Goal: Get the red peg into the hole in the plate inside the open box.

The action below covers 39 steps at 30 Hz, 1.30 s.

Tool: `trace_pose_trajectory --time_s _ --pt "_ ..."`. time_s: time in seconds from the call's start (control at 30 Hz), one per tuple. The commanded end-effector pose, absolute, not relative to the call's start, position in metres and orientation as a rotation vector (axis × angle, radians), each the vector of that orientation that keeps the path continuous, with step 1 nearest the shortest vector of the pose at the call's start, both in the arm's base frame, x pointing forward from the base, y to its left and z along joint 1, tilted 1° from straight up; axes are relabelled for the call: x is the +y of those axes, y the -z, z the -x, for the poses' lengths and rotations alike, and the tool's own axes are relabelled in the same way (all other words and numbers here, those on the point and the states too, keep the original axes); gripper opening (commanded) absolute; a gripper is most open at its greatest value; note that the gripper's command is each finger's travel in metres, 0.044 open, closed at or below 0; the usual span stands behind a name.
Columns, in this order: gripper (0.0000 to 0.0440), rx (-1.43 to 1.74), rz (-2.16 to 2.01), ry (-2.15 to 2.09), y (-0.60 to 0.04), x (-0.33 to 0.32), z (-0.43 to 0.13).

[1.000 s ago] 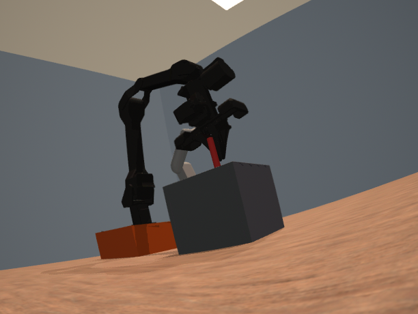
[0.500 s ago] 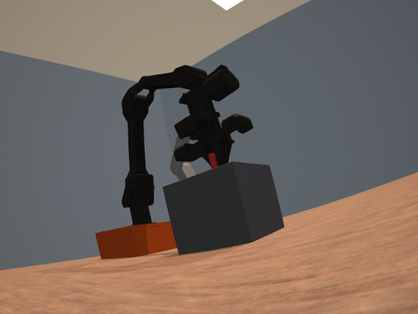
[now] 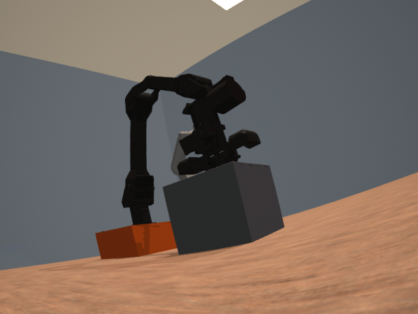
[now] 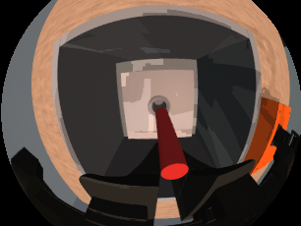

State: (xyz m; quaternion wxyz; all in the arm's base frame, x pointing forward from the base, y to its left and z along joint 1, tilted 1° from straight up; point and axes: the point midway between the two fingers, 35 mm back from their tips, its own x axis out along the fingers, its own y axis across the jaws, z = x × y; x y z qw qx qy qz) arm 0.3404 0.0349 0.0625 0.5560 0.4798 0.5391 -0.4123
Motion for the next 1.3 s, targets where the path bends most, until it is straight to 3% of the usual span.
trace_pose_trajectory --time_s 0.0,0.13,0.3,0.43,0.63,0.9,1.27 --pt "0.0000 1.293 -1.119 0.973 -0.051 0.035 -0.340" --pt "0.0000 1.296 -1.099 0.970 -0.047 0.035 -0.343" --pt "0.0075 1.325 -1.077 0.975 -0.044 0.035 -0.341" --pt "0.0091 1.372 -1.113 0.969 -0.049 0.041 -0.338" --pt "0.0068 1.440 -1.147 0.972 -0.062 0.051 -0.329" --pt "0.0000 1.492 -1.181 0.960 -0.078 0.057 -0.324" --pt "0.0008 1.509 -1.275 0.867 -0.106 0.053 -0.345"
